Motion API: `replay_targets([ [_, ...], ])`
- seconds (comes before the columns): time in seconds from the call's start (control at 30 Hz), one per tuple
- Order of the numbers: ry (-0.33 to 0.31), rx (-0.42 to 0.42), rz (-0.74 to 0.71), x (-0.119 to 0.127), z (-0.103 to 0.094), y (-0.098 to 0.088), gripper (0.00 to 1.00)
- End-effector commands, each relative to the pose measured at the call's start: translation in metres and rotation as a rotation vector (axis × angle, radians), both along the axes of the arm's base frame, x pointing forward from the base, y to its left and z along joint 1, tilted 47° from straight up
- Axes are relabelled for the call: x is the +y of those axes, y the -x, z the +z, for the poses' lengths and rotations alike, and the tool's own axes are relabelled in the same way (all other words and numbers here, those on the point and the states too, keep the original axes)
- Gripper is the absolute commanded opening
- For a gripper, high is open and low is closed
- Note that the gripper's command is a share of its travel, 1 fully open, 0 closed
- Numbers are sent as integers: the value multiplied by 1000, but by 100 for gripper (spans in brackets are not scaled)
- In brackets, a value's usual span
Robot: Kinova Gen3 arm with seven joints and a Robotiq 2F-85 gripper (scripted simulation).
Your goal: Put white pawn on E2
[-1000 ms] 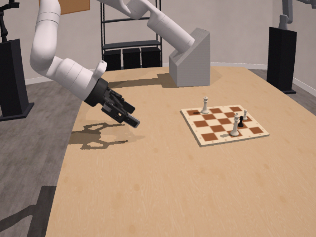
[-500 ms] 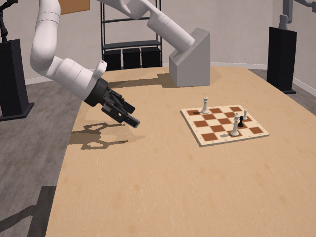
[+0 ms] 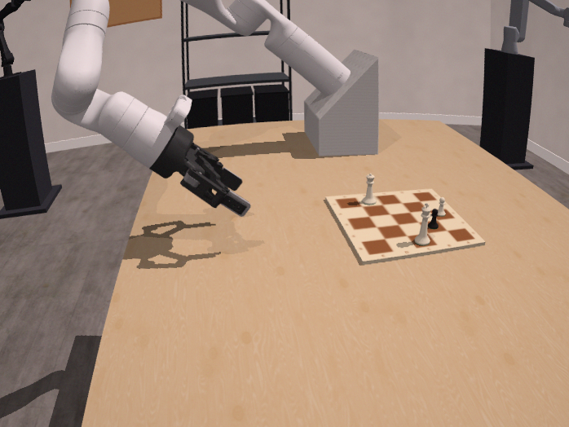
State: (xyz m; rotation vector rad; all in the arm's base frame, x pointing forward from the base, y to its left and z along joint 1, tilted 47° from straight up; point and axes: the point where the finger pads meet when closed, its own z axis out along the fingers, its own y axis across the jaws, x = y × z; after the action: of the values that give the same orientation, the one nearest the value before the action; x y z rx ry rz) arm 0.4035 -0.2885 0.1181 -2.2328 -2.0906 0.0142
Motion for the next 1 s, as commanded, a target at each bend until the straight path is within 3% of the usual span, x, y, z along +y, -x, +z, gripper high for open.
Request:
replay_targets([
  [0.0, 2, -17, 20, 19, 18, -10, 100],
  [0.23, 2, -17, 20, 46, 44, -14, 100],
  [0.5, 2, -17, 20, 50, 48, -15, 100],
  [0.87, 25, 33, 66, 65, 29, -20, 100],
  [0.97, 54, 81, 123, 83, 11, -25, 100],
])
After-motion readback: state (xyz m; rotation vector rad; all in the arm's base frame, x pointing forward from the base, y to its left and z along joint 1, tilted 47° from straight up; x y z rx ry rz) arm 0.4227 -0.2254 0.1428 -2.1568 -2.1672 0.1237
